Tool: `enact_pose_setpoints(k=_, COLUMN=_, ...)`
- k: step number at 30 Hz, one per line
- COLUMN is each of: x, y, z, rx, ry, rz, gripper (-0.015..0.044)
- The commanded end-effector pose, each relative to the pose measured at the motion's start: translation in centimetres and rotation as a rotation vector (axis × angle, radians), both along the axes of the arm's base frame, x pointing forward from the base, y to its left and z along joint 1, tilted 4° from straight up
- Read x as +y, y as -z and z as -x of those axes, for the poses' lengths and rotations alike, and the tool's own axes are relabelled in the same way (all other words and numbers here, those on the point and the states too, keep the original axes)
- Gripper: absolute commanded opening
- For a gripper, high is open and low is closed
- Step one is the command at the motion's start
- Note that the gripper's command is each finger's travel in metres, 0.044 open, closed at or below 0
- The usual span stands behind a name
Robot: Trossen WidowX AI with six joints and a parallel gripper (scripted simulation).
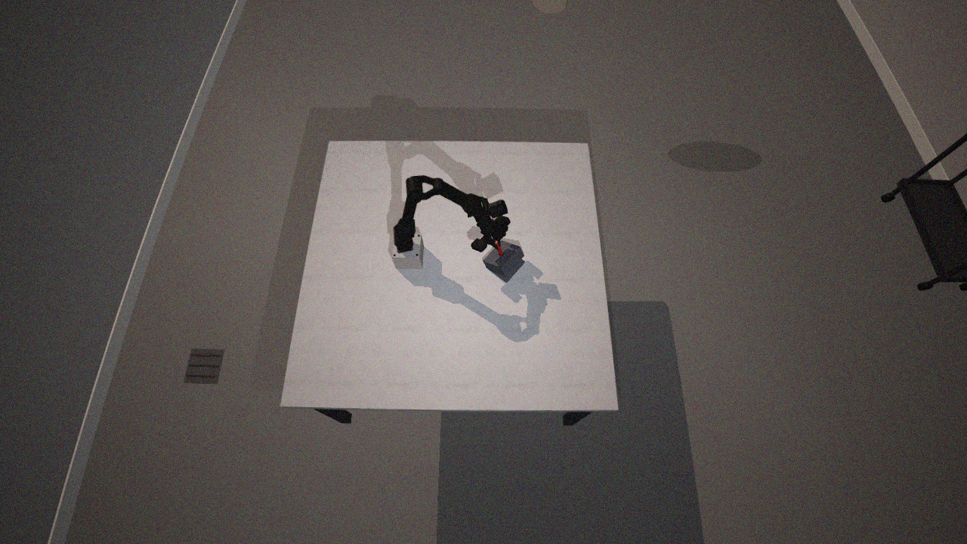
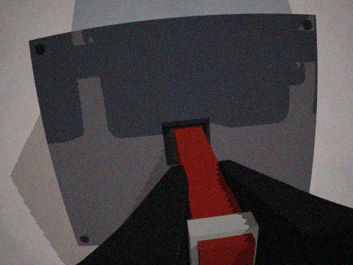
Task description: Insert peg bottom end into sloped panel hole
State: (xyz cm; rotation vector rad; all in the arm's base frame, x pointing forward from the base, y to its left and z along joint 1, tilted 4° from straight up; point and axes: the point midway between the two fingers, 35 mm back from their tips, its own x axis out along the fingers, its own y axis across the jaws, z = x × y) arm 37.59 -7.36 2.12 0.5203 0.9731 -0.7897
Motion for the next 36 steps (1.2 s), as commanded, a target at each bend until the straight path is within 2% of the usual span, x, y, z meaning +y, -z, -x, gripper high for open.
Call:
enact_pose_setpoints(k=1, x=0.0, y=0.3, z=-0.1, rx=0.004, ry=-0.006, rz=-0.001, gripper=0.0000)
enact_pose_setpoints(k=36, x=-0.6, y=1.7, z=-0.7, rx=0.003, ry=-0.006, rz=-0.001, gripper=0.0000)
